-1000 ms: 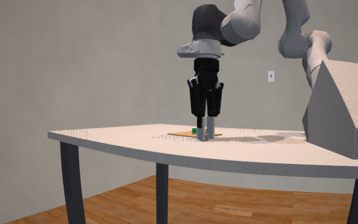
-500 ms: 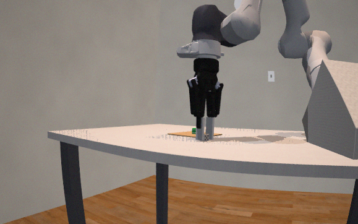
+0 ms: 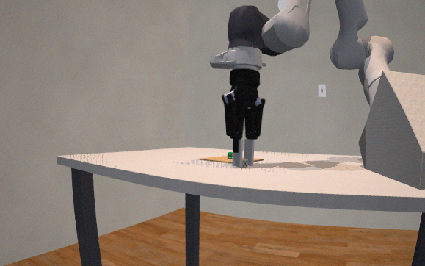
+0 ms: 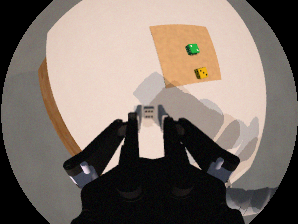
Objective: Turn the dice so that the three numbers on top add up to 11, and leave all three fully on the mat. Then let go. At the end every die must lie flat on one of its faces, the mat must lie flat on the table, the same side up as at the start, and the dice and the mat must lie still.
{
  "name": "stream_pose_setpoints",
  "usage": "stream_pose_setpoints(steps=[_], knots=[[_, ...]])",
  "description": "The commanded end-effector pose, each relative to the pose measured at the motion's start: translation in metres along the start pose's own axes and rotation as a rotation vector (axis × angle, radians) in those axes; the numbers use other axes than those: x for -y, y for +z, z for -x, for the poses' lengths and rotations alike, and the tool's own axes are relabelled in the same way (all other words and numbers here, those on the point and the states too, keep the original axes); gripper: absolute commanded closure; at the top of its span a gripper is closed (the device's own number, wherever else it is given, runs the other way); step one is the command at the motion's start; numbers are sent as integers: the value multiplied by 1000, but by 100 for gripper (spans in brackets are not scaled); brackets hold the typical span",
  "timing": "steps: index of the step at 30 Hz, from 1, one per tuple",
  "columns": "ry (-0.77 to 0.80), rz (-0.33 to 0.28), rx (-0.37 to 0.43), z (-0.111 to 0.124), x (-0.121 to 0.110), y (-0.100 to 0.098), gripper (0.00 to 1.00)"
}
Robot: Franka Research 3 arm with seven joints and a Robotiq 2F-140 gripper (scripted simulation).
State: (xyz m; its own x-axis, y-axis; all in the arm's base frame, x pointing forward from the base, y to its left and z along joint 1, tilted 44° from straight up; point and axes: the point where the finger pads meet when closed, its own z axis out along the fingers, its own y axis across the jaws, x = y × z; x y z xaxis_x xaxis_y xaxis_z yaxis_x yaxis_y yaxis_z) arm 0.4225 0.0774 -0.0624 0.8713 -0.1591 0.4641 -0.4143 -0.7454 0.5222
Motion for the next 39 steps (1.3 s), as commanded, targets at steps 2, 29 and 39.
stream_pose_setpoints(steps=[2, 29, 39], knots=[[-5, -1, -2, -1, 1, 1, 79], [-5, -1, -2, -1, 1, 1, 91], [-5, -1, -2, -1, 1, 1, 91]])
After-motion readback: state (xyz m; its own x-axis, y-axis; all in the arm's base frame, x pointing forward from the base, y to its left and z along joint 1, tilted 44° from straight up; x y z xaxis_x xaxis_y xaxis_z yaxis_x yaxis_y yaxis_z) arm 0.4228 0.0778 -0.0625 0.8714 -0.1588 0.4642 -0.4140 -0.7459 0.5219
